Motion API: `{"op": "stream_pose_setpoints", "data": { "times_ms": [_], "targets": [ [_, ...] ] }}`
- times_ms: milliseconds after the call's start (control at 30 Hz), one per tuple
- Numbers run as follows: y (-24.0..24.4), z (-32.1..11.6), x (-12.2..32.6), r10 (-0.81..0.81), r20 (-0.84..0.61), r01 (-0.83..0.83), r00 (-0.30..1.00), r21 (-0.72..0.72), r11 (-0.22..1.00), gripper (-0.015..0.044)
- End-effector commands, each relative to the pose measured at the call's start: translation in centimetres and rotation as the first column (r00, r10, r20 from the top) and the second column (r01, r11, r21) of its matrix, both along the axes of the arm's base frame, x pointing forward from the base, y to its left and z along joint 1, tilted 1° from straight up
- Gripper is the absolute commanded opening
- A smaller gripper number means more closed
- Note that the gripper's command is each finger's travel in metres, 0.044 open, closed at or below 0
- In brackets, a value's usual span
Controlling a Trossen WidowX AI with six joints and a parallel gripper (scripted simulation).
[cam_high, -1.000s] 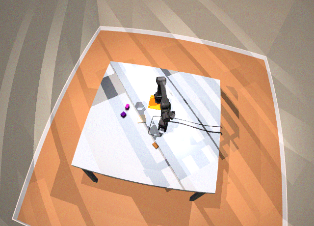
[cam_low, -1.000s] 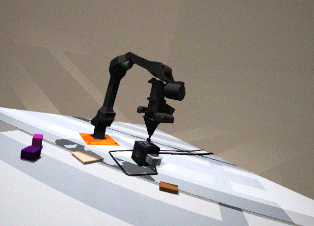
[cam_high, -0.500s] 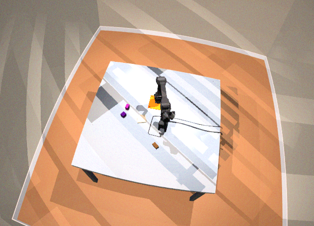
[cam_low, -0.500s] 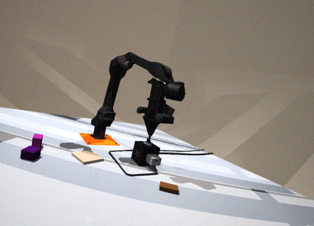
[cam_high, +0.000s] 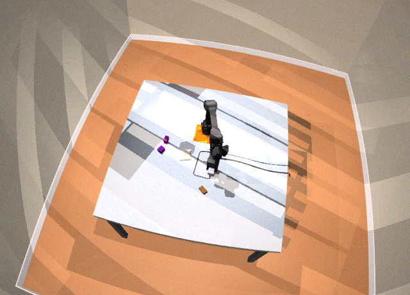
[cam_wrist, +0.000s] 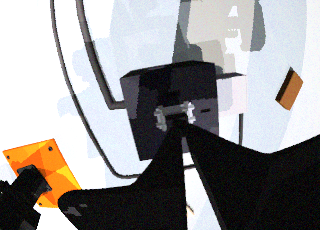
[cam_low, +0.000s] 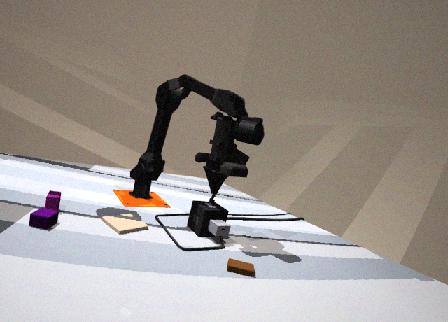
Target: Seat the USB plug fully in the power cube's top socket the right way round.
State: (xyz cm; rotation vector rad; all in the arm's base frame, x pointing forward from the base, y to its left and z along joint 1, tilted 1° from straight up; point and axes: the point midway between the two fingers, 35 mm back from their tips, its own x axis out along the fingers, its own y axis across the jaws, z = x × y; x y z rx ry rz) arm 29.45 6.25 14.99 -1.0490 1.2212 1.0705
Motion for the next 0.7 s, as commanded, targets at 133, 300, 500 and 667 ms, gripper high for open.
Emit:
{"op": "stream_pose_setpoints", "data": {
  "times_ms": [133,300,500,667],
  "targets": [
    [0.03,-0.11,0.05,0.004,0.002,-0.004,1.0,0.002,1.0,0.0],
    [0.03,-0.17,0.05,0.004,0.002,-0.004,1.0,0.002,1.0,0.0],
    [0.03,-0.24,0.05,0.004,0.002,-0.004,1.0,0.002,1.0,0.0],
    [0.02,-0.3,0.05,0.004,0.002,-0.004,1.0,0.002,1.0,0.0]
  ]
}}
